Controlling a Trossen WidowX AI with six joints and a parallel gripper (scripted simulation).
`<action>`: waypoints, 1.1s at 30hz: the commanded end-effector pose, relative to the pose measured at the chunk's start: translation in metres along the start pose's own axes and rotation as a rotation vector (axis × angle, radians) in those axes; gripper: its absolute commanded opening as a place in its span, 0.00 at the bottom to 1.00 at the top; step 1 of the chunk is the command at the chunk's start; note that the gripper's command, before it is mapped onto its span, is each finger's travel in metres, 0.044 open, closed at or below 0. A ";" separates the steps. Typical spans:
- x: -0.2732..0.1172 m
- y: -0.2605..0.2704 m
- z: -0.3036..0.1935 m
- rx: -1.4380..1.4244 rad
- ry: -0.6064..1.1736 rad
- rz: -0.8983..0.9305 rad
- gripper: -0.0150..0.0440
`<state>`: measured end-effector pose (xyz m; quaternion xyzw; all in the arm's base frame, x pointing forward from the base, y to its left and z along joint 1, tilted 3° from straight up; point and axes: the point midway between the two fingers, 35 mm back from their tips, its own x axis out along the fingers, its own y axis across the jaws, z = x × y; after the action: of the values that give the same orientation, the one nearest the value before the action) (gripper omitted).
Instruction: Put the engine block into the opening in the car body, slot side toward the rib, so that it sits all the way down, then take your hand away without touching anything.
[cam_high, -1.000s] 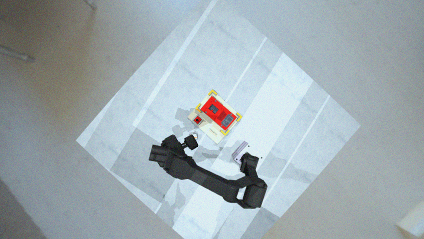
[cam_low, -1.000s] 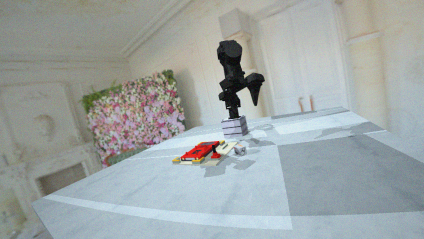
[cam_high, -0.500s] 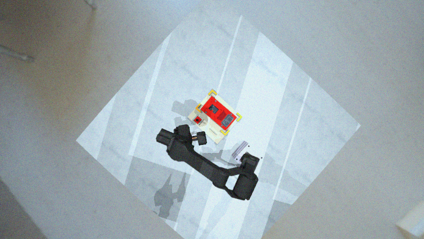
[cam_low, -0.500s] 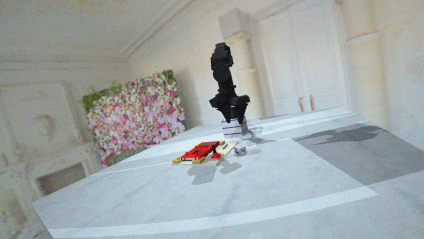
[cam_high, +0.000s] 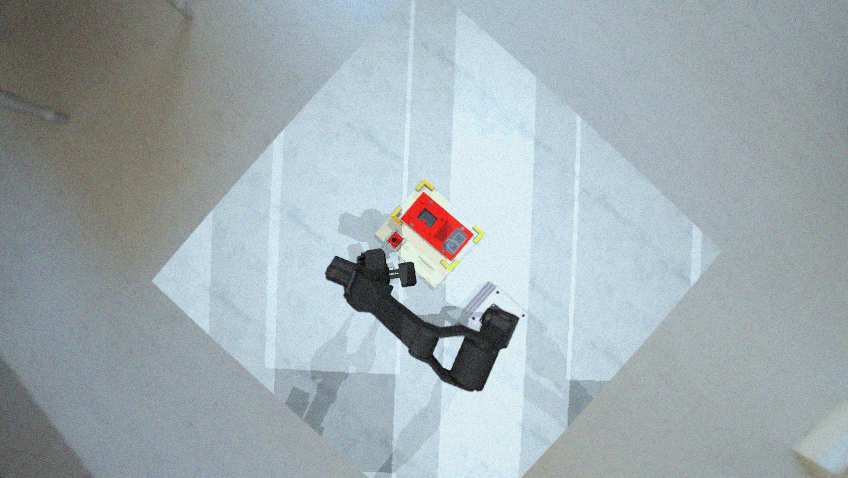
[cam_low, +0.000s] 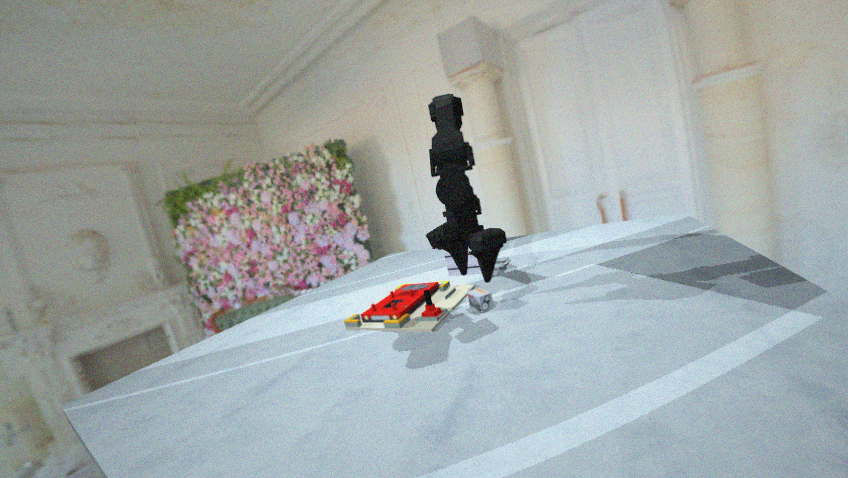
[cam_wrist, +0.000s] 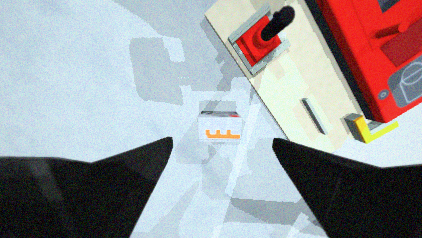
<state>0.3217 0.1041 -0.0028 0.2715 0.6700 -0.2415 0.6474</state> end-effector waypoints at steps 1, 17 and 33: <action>0.014 -0.001 -0.001 0.006 -0.006 0.005 1.00; 0.033 0.000 0.000 0.006 -0.006 0.005 1.00; 0.055 -0.001 -0.001 0.006 -0.006 0.004 0.96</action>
<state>0.3216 0.1078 -0.0532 0.2739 0.6668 -0.2389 0.6506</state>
